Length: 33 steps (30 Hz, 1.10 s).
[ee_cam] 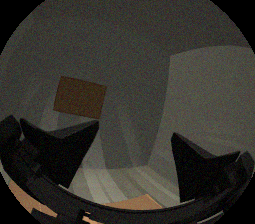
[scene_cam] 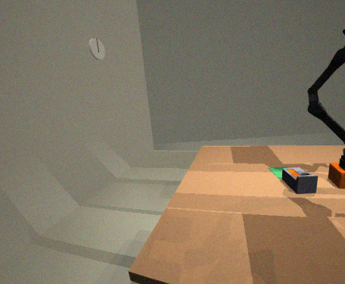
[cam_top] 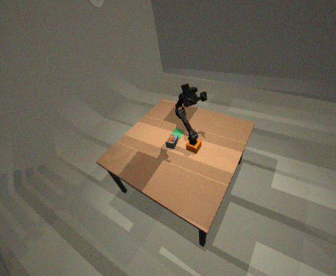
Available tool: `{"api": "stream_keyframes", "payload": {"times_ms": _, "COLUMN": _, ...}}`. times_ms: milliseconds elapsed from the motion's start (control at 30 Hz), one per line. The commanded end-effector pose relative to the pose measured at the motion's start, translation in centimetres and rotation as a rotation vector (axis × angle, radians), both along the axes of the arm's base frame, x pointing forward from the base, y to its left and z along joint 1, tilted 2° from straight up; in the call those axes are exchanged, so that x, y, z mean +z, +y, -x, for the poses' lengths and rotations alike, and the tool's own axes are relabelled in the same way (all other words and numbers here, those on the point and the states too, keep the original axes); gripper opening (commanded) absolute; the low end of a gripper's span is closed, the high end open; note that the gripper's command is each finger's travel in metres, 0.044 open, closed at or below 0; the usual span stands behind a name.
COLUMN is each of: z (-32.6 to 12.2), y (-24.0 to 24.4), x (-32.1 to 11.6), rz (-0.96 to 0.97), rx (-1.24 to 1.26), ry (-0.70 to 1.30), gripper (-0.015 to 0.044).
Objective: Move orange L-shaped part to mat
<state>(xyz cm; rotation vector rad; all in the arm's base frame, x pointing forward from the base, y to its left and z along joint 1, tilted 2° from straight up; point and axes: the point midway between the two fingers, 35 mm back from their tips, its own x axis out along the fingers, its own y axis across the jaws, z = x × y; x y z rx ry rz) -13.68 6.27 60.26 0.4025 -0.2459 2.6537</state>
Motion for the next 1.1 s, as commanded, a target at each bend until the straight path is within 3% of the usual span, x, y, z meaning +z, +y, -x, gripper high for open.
{"api": "stream_keyframes", "payload": {"times_ms": 0, "z": 0.1, "y": 0.2, "x": -0.1, "rz": 0.003, "rx": -0.007, "ry": -0.005, "gripper": 0.0374}}
{"api": "stream_keyframes", "payload": {"times_ms": 267, "z": 2.4, "y": 7.5, "x": -5.5, "rz": 0.144, "rx": -0.291, "ry": -0.176, "gripper": 0.018}}
{"api": "stream_keyframes", "payload": {"times_ms": 500, "z": -0.3, "y": 16.4, "x": -12.5, "rz": 0.38, "rx": -0.618, "ry": -0.291, "gripper": 0.018}}
{"api": "stream_keyframes", "payload": {"times_ms": 700, "z": -6.3, "y": 22.3, "x": -19.0, "rz": 0.602, "rx": -0.883, "ry": -0.363, "gripper": 0.018}}
{"api": "stream_keyframes", "payload": {"times_ms": 867, "z": -13.0, "y": 24.7, "x": -24.7, "rz": 0.817, "rx": -1.089, "ry": -0.395, "gripper": 0.018}}
{"api": "stream_keyframes", "payload": {"times_ms": 1067, "z": -21.8, "y": 24.3, "x": -31.8, "rz": 1.142, "rx": -1.306, "ry": -0.327, "gripper": 0.018}}
